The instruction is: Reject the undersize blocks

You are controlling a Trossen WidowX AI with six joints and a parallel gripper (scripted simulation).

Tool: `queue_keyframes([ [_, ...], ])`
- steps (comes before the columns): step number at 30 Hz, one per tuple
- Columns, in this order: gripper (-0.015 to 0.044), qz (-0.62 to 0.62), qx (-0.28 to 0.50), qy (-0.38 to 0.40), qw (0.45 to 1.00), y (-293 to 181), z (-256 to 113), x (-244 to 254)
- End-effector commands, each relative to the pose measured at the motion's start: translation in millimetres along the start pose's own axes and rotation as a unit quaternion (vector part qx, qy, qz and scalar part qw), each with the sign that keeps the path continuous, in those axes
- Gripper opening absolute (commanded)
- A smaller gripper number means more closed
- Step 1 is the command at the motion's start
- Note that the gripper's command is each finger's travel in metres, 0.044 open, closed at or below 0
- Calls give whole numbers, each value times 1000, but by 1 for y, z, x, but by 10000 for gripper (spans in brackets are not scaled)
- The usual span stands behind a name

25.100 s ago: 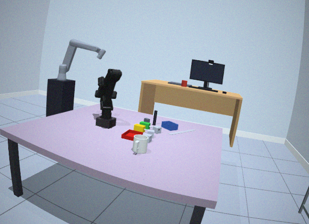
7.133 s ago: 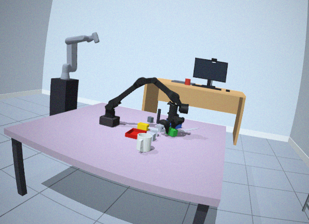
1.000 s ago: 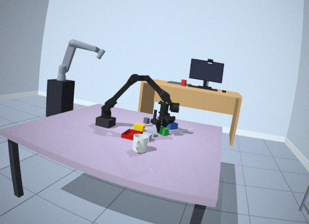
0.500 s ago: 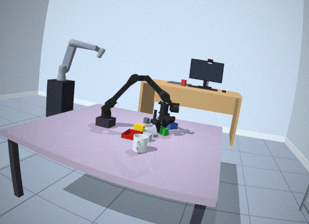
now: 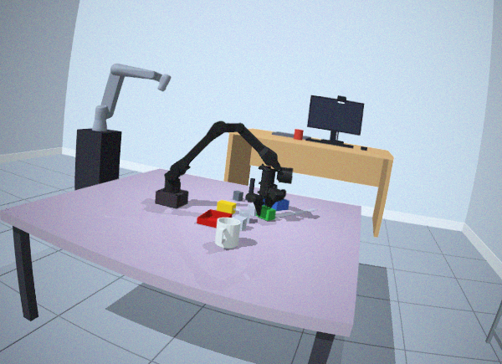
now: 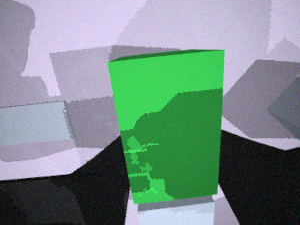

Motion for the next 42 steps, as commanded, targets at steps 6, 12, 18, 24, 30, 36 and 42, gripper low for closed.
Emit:
queue_keyframes([
  [6,0,-3,-4,1,1000,8,-2,0],
  [12,0,-3,-4,1,1000,8,-2,0],
  [18,0,-3,-4,1,1000,10,-2,0],
  [24,0,-3,-5,1,1000,15,-2,0],
  [30,0,-3,-5,1,1000,15,-2,0],
  [36,0,-3,-5,1,1000,19,-2,0],
  [42,0,-3,-5,1,1000,22,-2,-1],
])
Point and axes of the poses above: the point midway between the two fingers, 35 mm back from their tips, its own z axis out along the fingers, its own x axis across the jaws, y = z × x, the point moved 8 cm from there along -z, back along the fingers
